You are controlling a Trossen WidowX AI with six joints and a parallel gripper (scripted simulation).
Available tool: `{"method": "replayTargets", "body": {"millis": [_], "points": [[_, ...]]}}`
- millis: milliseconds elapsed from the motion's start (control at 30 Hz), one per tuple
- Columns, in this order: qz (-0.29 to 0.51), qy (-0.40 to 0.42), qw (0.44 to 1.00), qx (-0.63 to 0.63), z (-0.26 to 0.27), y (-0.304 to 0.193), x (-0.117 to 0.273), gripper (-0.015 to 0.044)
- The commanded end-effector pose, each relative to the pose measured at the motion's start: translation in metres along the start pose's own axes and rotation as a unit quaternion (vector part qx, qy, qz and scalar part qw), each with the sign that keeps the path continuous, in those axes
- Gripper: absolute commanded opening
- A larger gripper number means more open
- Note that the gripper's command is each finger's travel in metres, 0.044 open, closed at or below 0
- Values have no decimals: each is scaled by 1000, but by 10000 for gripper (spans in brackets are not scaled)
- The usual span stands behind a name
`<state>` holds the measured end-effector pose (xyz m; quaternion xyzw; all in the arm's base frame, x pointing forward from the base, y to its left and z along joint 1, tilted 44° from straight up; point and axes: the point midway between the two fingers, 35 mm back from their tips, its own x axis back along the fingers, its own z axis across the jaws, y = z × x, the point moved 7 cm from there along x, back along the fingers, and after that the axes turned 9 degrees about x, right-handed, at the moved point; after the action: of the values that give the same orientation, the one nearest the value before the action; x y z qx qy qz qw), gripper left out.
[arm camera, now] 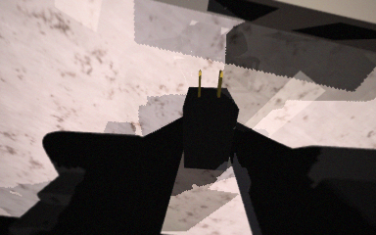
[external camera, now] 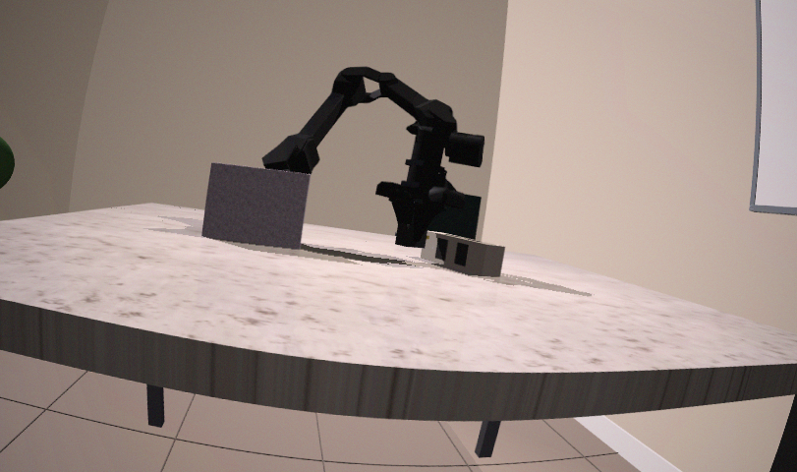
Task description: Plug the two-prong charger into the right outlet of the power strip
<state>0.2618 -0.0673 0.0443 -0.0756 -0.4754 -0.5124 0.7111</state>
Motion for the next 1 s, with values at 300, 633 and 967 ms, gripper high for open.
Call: {"method": "replayTargets", "body": {"millis": [300,633,967], "points": [[0,-1,999,-38,-22,-16,-7,0],[-1,3,998,-68,-37,-30,-14,0],[-2,5,996,-84,-46,-36,-18,0]]}}
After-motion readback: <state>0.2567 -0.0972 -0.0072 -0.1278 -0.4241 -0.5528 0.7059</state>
